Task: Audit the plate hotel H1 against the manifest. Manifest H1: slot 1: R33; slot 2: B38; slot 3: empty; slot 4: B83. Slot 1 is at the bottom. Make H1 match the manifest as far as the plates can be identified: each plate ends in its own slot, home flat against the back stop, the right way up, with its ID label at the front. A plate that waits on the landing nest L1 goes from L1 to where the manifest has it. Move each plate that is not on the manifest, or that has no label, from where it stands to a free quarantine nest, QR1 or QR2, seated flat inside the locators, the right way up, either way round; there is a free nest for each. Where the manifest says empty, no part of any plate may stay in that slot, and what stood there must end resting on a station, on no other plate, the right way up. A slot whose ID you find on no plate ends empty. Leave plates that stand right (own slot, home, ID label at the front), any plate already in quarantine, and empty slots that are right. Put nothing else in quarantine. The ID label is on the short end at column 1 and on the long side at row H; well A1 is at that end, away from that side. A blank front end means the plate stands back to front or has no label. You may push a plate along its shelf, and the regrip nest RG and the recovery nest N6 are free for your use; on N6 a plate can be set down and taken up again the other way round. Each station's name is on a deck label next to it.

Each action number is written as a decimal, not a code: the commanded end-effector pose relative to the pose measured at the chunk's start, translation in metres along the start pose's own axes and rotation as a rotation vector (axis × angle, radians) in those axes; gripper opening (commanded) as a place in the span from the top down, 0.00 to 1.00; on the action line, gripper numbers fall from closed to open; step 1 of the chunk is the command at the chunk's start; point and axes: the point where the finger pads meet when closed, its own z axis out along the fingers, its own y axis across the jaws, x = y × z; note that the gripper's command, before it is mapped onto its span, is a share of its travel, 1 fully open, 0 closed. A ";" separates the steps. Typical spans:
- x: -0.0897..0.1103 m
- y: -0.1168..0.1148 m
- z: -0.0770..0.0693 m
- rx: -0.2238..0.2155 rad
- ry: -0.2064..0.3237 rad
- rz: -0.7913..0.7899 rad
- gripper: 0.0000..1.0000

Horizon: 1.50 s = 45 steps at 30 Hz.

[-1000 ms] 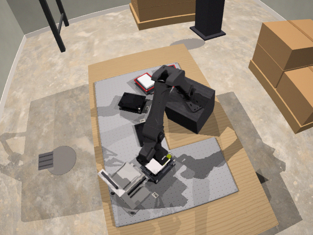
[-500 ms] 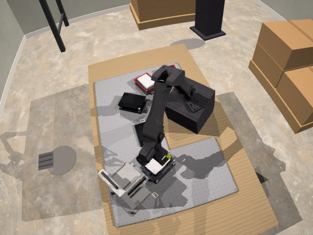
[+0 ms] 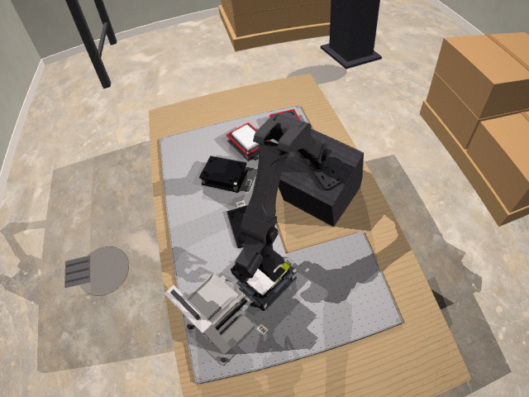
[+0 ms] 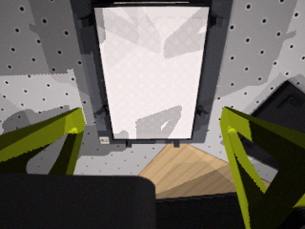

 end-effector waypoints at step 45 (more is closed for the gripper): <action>-0.005 0.001 0.049 -0.005 -0.019 0.000 0.00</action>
